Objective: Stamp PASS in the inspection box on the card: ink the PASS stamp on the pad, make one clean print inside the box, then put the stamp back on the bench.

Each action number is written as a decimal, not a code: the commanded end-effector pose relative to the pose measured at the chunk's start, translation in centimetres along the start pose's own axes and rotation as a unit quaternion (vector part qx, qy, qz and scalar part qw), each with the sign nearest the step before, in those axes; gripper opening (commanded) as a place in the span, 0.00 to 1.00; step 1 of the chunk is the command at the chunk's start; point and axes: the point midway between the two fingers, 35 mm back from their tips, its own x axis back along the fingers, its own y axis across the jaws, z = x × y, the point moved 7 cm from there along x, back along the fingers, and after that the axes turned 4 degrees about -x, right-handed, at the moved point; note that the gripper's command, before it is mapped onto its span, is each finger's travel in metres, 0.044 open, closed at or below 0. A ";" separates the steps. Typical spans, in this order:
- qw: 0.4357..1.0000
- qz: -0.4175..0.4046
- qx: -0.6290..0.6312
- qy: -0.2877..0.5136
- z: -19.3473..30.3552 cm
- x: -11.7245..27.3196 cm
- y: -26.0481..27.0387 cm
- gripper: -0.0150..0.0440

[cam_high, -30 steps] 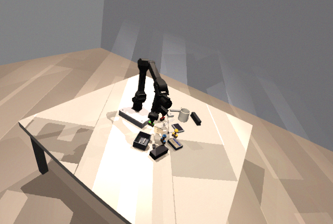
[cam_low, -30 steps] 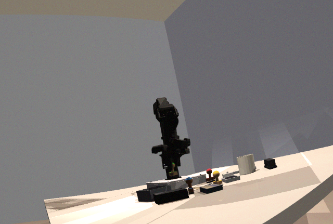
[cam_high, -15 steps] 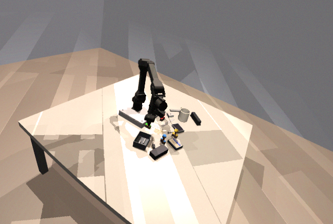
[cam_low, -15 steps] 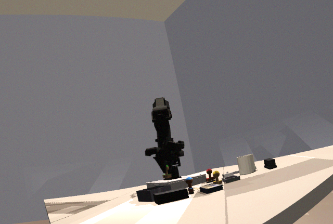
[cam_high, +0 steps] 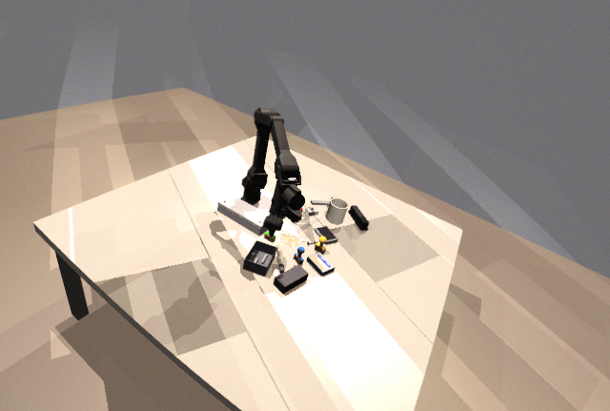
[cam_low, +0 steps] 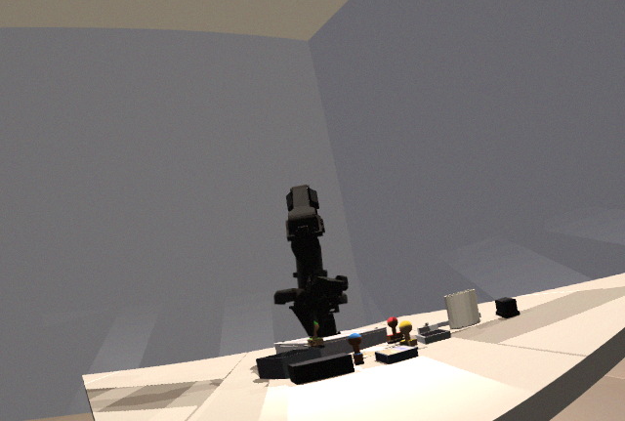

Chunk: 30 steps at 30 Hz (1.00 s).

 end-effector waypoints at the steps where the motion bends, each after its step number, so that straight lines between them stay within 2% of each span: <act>1: 1.000 -0.002 0.002 0.000 0.0 -0.8 0.2 0.25; 22: 1.000 -0.003 0.002 0.000 0.2 -3.7 0.8 0.25; 30: 1.000 -0.001 0.002 0.001 0.2 -3.4 0.7 0.61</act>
